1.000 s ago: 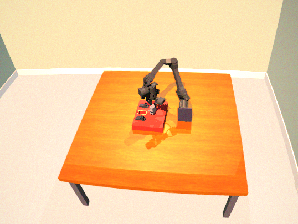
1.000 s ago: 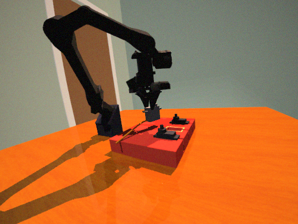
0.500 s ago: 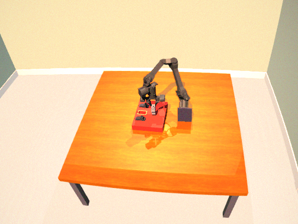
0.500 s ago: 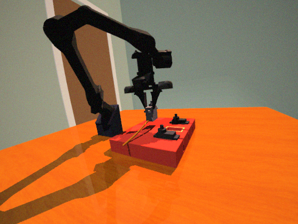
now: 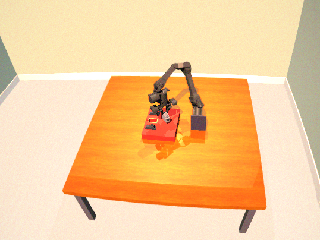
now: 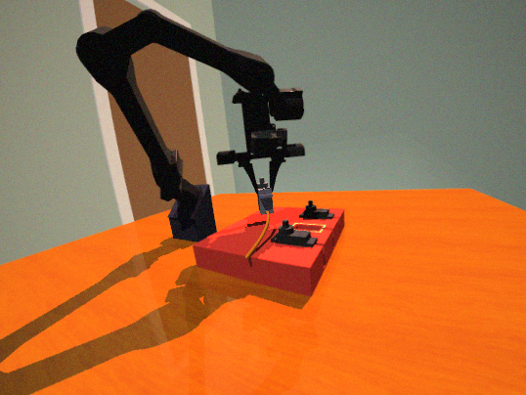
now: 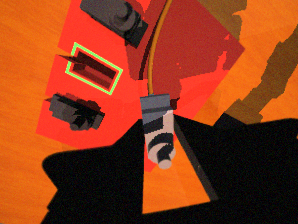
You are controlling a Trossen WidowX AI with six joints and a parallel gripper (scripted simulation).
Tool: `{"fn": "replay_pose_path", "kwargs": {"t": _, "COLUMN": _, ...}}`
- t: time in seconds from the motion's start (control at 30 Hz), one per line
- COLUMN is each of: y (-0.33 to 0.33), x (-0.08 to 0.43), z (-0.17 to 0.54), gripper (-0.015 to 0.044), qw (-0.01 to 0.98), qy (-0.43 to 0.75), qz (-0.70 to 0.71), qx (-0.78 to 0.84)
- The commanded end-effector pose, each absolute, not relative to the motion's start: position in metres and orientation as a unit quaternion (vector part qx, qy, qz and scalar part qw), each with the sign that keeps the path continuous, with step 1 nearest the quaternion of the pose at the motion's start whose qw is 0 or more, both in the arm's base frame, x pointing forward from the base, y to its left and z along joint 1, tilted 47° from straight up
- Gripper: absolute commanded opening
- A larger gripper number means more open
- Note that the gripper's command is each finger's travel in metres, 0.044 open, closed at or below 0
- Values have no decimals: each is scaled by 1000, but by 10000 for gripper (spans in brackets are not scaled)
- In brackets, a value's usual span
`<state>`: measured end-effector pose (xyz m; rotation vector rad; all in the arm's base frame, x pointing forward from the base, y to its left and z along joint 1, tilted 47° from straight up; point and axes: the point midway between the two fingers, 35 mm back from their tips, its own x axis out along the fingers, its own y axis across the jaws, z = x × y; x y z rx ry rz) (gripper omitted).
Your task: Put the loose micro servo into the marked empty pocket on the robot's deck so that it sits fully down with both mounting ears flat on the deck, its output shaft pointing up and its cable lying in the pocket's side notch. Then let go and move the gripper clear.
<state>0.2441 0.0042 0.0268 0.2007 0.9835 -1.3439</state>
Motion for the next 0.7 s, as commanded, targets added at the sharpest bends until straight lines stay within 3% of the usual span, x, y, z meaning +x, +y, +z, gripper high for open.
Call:
{"fn": "replay_pose_path", "kwargs": {"t": 0.0, "y": 5, "x": 244, "z": 26, "gripper": 0, "qw": 672, "qy": 474, "qz": -567, "qx": 50}}
{"fn": "replay_pose_path", "kwargs": {"t": 0.67, "y": 5, "x": 244, "z": 26, "gripper": 0, "qw": 650, "qy": 637, "qz": -374, "qx": -180}}
